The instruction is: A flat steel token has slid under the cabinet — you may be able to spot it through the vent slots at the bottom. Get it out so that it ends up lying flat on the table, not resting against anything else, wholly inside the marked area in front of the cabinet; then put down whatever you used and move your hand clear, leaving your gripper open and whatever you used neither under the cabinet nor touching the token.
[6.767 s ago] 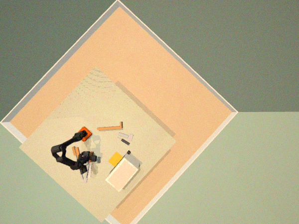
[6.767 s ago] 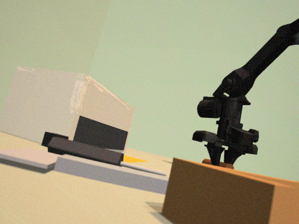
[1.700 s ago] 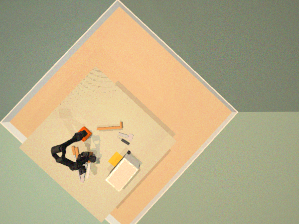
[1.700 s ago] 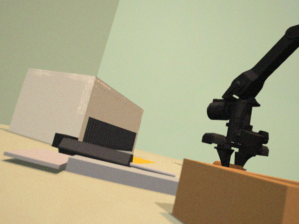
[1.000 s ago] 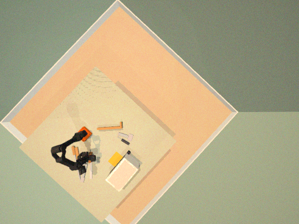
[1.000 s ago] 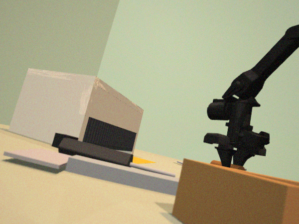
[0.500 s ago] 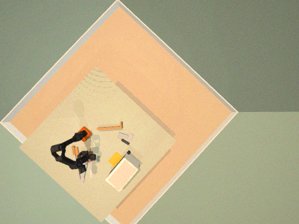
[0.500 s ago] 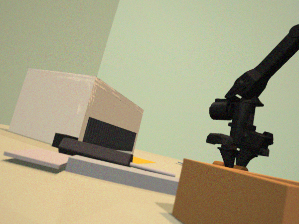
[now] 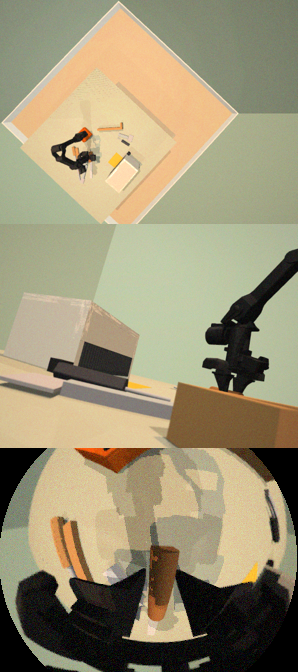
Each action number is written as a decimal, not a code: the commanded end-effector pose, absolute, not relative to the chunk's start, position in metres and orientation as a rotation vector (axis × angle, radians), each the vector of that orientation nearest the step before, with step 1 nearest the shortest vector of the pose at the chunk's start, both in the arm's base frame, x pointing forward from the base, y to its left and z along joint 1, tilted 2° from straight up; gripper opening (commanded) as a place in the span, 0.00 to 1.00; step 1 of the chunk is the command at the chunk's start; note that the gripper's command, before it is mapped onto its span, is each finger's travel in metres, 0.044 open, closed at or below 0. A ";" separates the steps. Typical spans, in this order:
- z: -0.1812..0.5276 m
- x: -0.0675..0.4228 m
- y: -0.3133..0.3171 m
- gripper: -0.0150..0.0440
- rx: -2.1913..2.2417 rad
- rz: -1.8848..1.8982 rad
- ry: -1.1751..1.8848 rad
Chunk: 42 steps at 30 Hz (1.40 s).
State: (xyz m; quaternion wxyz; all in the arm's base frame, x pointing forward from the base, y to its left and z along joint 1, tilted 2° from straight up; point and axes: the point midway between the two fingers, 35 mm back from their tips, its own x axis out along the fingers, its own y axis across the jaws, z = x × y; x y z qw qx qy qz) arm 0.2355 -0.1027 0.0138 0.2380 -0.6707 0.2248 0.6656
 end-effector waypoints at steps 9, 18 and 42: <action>0.012 0.236 -0.103 0.71 -1.839 1.818 0.615; 0.008 0.233 -0.102 0.71 -1.840 1.819 0.614; 0.011 0.236 -0.103 0.25 -1.830 1.799 0.636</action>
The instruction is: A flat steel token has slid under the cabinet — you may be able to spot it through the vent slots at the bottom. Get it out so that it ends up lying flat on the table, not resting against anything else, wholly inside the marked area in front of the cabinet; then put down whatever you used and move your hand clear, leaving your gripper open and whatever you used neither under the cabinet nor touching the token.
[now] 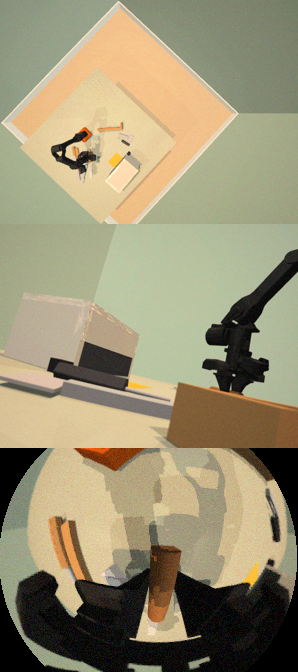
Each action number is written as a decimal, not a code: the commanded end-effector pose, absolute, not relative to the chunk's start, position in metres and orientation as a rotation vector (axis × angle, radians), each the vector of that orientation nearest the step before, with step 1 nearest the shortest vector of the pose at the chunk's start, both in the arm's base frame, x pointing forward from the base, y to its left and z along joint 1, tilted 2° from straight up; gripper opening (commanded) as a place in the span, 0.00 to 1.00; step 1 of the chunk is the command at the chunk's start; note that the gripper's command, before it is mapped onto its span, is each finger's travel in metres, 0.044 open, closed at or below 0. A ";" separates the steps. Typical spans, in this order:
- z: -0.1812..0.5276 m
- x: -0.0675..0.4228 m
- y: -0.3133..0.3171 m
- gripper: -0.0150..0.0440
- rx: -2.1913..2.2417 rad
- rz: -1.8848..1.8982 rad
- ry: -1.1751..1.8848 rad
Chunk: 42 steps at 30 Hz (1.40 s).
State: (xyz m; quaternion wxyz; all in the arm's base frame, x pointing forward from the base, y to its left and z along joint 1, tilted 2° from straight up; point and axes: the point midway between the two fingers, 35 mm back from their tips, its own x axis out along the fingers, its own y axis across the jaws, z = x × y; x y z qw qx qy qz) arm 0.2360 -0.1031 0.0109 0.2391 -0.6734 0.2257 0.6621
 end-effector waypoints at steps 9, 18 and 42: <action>0.011 0.236 -0.103 0.57 -1.844 1.813 0.618; 0.012 0.236 -0.103 0.71 -1.837 1.815 0.618; 0.074 0.233 -0.102 0.71 -1.836 1.815 0.619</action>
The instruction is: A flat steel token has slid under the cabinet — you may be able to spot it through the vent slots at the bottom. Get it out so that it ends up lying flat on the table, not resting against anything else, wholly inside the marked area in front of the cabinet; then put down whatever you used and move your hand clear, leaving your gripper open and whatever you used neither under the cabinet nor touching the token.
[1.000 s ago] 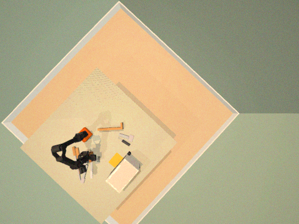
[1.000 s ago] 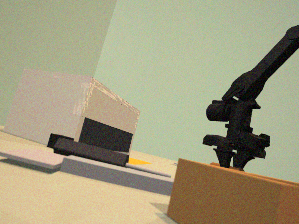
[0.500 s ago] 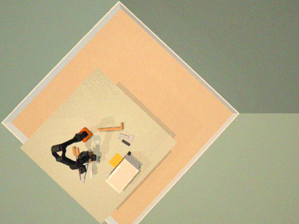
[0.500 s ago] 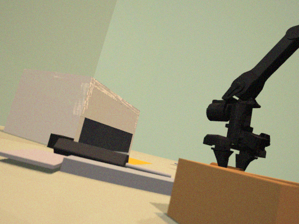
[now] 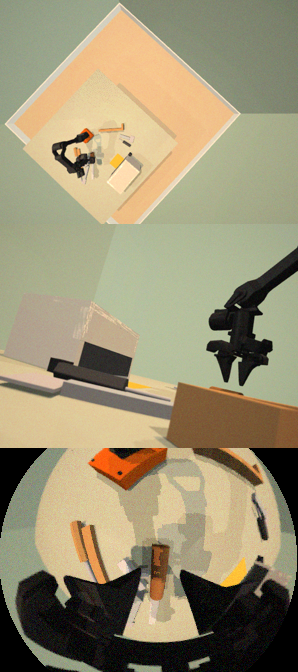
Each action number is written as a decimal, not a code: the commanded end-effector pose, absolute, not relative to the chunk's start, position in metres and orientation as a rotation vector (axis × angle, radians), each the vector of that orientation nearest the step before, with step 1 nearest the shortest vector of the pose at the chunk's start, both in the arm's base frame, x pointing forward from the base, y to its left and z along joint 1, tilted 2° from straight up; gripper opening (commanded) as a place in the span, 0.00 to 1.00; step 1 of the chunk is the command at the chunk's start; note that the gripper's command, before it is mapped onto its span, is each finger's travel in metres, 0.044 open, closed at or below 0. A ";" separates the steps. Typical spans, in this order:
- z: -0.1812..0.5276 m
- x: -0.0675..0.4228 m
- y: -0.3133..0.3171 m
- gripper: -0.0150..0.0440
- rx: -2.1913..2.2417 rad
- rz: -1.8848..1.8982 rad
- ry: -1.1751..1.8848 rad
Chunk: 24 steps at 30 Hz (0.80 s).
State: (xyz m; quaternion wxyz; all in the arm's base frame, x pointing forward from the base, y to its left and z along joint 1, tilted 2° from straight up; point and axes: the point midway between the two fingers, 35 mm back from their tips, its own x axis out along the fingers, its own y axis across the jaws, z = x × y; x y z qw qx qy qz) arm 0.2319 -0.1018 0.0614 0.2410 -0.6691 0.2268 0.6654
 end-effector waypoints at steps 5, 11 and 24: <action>0.084 0.232 -0.102 0.71 -1.835 1.813 0.621; 0.084 0.232 -0.102 0.71 -1.852 1.830 0.600; 0.084 0.232 -0.102 0.71 -1.885 1.861 0.558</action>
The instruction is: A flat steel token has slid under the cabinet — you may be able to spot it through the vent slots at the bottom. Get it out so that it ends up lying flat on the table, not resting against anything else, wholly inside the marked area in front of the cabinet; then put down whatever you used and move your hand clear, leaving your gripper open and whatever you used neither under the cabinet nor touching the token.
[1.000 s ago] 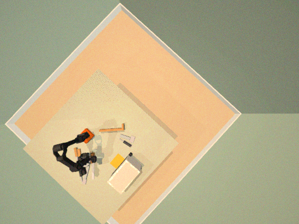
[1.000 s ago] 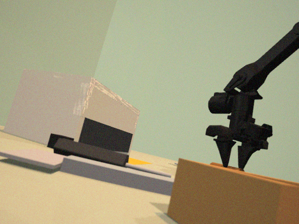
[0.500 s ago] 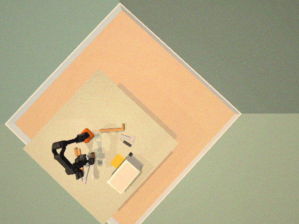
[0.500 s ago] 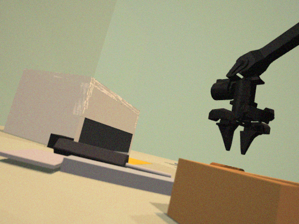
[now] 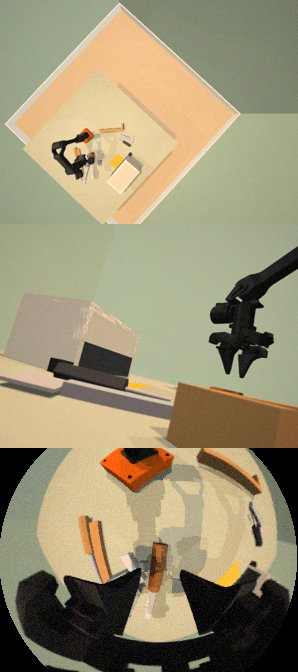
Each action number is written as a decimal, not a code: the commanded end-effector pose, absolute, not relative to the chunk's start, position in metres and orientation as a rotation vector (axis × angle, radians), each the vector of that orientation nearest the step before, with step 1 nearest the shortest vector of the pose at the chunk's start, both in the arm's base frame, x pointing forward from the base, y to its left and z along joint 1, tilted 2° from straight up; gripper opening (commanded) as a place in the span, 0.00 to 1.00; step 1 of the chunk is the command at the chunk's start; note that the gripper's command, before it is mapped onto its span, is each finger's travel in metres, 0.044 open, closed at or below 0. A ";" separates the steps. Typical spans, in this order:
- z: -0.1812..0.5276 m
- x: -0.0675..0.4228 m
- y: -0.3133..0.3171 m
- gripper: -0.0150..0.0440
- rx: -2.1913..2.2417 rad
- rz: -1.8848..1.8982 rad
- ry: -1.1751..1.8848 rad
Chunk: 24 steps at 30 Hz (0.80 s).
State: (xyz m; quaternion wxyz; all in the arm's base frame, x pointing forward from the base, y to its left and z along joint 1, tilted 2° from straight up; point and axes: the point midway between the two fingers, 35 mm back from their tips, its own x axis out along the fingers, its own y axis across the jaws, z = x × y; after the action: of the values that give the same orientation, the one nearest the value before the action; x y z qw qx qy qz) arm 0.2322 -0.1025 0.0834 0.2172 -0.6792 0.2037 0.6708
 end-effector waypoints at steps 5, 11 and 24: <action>0.084 0.232 -0.102 0.71 -1.866 1.844 0.582; 0.084 0.232 -0.102 0.71 -1.835 1.814 0.620; 0.084 0.232 -0.103 0.71 -1.767 1.749 0.700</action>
State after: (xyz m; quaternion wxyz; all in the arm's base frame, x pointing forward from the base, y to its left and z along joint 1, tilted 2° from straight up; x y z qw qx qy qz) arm 0.2322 -0.1026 0.0835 0.2662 -0.6618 0.2517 0.6541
